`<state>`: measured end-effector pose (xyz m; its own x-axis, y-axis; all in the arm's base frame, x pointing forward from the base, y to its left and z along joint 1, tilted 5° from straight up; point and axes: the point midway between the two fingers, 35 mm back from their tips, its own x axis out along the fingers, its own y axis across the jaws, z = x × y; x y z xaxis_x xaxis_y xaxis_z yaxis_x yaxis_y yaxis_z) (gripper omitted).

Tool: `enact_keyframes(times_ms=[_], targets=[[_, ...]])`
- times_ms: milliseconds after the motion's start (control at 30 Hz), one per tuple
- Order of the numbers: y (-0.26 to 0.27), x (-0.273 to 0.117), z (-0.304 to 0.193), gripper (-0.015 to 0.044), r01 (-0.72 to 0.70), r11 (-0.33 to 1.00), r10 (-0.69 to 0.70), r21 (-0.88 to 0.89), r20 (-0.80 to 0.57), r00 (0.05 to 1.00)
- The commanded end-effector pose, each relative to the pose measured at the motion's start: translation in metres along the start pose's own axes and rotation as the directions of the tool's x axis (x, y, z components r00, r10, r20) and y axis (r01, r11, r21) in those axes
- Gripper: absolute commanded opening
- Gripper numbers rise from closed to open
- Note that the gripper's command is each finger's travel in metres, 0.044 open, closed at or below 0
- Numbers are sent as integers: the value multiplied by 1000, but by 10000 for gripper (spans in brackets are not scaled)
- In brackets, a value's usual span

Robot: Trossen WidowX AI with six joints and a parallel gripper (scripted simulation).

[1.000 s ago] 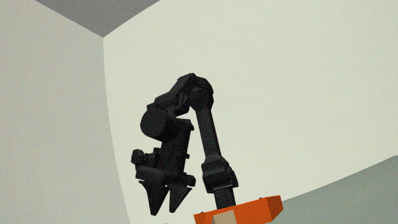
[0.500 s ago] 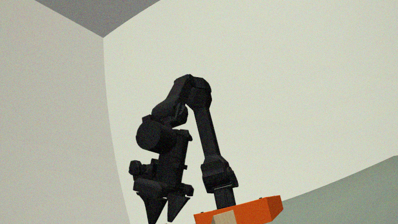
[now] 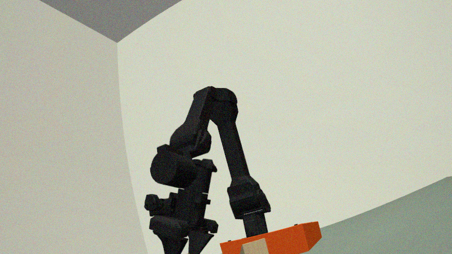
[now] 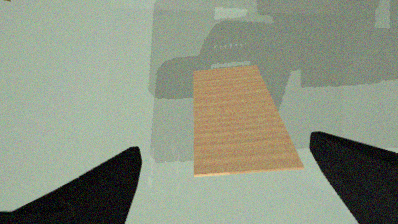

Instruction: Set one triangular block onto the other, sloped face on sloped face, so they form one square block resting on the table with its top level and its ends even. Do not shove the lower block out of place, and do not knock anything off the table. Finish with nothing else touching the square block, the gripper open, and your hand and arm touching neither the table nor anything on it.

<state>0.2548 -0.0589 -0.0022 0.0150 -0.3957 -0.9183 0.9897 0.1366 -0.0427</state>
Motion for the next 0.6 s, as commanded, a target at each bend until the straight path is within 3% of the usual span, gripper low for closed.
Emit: enact_keyframes(times_ms=[0, 567], targets=[[-4, 9, -1, 440, 14, 1000, -14, -7, 1, 1000], [-8, 35, -1, 440, 15, 1000, -15, -7, 3, 1000]])
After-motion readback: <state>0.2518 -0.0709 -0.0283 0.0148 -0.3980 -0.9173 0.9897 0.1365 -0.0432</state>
